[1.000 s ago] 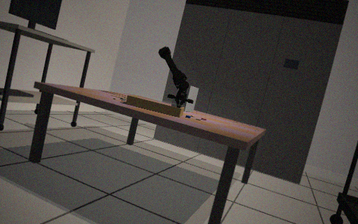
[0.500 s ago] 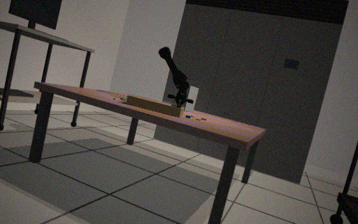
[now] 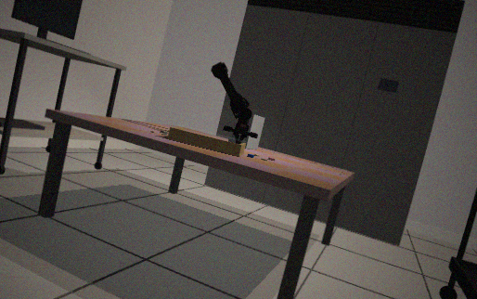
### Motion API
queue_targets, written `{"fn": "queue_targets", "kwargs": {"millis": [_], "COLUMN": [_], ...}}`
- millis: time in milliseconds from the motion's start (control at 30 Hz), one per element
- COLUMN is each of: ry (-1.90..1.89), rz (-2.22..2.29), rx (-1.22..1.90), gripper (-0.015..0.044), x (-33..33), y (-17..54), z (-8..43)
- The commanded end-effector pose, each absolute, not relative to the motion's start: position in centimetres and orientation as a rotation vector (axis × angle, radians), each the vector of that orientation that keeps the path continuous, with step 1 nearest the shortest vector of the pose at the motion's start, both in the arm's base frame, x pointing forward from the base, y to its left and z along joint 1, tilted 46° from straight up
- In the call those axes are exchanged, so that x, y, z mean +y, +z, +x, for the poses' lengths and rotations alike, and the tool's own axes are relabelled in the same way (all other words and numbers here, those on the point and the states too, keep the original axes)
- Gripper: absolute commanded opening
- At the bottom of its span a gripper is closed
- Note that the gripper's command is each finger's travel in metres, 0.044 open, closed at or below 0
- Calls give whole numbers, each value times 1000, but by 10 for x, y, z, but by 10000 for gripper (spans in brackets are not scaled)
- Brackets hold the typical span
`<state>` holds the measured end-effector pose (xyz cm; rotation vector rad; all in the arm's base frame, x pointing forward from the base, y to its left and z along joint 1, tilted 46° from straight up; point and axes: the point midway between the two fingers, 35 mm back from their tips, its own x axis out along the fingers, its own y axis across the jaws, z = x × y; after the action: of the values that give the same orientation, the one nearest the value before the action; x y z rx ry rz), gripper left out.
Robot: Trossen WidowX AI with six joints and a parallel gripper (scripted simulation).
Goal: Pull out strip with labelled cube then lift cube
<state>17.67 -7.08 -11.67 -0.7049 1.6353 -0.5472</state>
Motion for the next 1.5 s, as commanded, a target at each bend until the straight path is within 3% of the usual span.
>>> {"fn": "queue_targets", "kwargs": {"millis": [0, 467, 767, 1300, 1467], "ry": [-552, -552, -550, -393, -393], "rz": [-701, -701, -699, -838, -838], "rx": [1664, 1664, 1663, 1729, 1728], "gripper": [0, 0, 0, 420, 440], "x": [-74, -74, -41, -34, -32], "y": [-117, -117, -88, -99, -102], "z": [168, 168, 183, 247, 267]}}
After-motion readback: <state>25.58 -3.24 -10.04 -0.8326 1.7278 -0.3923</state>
